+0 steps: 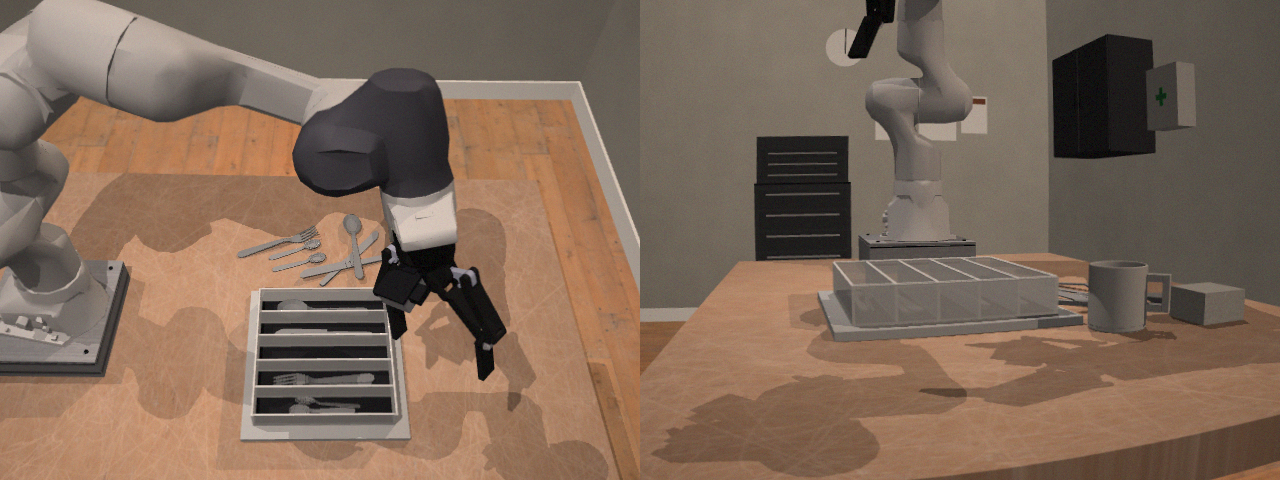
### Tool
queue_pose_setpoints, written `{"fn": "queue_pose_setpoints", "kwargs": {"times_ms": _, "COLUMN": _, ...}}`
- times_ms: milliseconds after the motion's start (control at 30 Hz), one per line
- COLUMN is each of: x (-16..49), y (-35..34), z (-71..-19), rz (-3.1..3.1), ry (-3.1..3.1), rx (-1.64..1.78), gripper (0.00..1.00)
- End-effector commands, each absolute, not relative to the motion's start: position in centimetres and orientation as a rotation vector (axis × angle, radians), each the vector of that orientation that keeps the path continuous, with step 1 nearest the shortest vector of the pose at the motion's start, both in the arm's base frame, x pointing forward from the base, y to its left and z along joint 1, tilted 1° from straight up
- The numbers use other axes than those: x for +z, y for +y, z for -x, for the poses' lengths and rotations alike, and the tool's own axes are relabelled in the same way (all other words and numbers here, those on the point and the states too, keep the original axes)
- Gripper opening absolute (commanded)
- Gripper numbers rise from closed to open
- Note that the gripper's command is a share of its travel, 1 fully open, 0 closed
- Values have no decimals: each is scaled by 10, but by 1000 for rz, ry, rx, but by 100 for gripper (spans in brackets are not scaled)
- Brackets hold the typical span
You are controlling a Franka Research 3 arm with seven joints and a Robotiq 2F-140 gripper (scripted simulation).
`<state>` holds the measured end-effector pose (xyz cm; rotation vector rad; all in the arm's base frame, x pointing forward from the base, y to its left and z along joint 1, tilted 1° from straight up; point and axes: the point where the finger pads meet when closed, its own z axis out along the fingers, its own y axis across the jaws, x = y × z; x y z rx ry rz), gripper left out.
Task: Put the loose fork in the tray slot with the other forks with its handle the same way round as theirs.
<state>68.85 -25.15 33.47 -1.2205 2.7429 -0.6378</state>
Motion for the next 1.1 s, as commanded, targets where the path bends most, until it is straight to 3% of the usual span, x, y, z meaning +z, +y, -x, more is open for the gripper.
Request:
{"fn": "queue_pose_setpoints", "kwargs": {"times_ms": 0, "x": 335, "y": -251, "z": -689, "rz": 1220, "ry": 2743, "rx": -638, "gripper": 100}}
{"fn": "queue_pose_setpoints", "kwargs": {"times_ms": 633, "x": 333, "y": -249, "z": -685, "rz": 1203, "ry": 2751, "rx": -626, "gripper": 100}}
{"fn": "queue_pose_setpoints", "kwargs": {"times_ms": 1067, "x": 286, "y": -194, "z": -601, "rz": 801, "ry": 2918, "rx": -374, "gripper": 100}}
